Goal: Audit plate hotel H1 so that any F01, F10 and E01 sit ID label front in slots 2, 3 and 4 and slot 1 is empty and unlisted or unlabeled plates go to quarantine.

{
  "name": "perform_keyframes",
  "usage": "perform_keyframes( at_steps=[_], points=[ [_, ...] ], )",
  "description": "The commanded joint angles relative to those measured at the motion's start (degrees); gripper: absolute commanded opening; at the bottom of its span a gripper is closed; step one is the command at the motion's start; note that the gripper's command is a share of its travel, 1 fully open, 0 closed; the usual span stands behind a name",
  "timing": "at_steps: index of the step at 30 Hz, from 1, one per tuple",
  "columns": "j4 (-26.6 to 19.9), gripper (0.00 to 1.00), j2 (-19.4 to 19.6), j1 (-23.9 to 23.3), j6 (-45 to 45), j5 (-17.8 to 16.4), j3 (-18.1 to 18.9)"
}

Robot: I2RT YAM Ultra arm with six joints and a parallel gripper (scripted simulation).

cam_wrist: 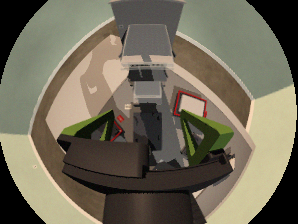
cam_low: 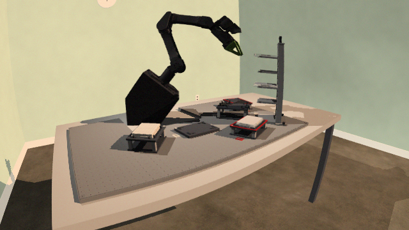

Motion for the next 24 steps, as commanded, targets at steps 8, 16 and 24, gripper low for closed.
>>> perform_keyframes(
  at_steps=[8, 16, 24],
  points=[
    [0.32, 1.0, -4.02, 5.33, 1.07, 5.76, -2.49],
    [3.22, 1.0, -4.18, 7.69, 1.42, 8.1, -5.58],
    [5.46, 1.0, -4.2, 8.94, 1.51, 9.4, -6.71]
  ],
)
